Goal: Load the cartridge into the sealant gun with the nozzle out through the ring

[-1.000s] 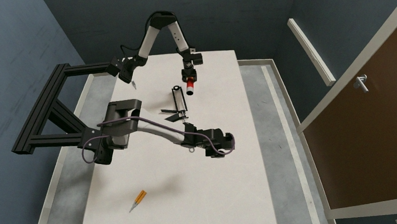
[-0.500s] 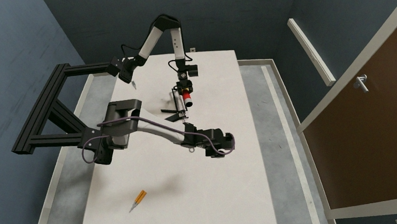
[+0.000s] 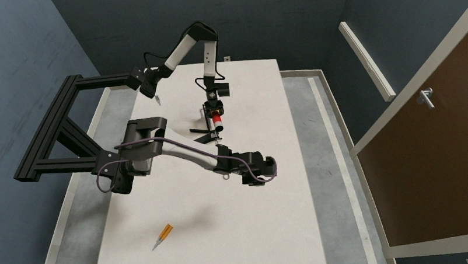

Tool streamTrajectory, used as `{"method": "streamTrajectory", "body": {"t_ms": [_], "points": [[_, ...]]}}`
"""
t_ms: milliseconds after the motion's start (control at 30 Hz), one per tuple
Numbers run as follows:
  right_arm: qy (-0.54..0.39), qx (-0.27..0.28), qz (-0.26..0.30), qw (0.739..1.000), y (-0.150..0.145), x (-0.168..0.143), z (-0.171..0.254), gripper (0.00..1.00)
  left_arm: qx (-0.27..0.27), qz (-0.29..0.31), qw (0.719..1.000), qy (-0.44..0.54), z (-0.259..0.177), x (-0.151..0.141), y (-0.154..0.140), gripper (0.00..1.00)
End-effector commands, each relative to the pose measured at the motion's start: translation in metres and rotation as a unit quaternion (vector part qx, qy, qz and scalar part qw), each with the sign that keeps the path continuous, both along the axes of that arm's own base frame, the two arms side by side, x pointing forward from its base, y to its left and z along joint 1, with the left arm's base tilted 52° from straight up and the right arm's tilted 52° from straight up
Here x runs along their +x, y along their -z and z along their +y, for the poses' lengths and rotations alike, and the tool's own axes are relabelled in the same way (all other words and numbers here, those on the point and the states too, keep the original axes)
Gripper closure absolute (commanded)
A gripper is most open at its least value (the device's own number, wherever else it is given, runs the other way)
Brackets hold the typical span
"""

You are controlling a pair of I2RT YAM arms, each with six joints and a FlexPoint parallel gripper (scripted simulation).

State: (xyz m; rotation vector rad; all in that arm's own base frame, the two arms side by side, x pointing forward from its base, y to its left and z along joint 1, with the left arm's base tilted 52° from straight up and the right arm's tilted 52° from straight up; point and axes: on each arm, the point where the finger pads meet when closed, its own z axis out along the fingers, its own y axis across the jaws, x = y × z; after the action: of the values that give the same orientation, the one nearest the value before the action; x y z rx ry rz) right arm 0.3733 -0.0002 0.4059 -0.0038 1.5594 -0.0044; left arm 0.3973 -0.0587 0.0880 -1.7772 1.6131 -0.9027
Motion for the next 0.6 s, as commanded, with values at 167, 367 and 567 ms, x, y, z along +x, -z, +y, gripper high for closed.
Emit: {"method": "streamTrajectory", "body": {"t_ms": [167,367,567], "points": [[-0.006,0.002,-0.028,1.000,-0.022,-0.012,0.003,0.48,-0.012,-0.016,1.000,0.014,-0.009,0.006,0.004,1.00],[-0.006,0.002,-0.028,1.000,-0.022,-0.012,0.003,0.48,-0.015,-0.016,1.000,0.013,-0.010,0.007,0.010,1.00],[-0.006,0.002,-0.028,1.000,-0.022,-0.012,0.003,0.48,-0.015,-0.017,1.000,0.017,-0.014,0.007,0.017,1.00]]}}
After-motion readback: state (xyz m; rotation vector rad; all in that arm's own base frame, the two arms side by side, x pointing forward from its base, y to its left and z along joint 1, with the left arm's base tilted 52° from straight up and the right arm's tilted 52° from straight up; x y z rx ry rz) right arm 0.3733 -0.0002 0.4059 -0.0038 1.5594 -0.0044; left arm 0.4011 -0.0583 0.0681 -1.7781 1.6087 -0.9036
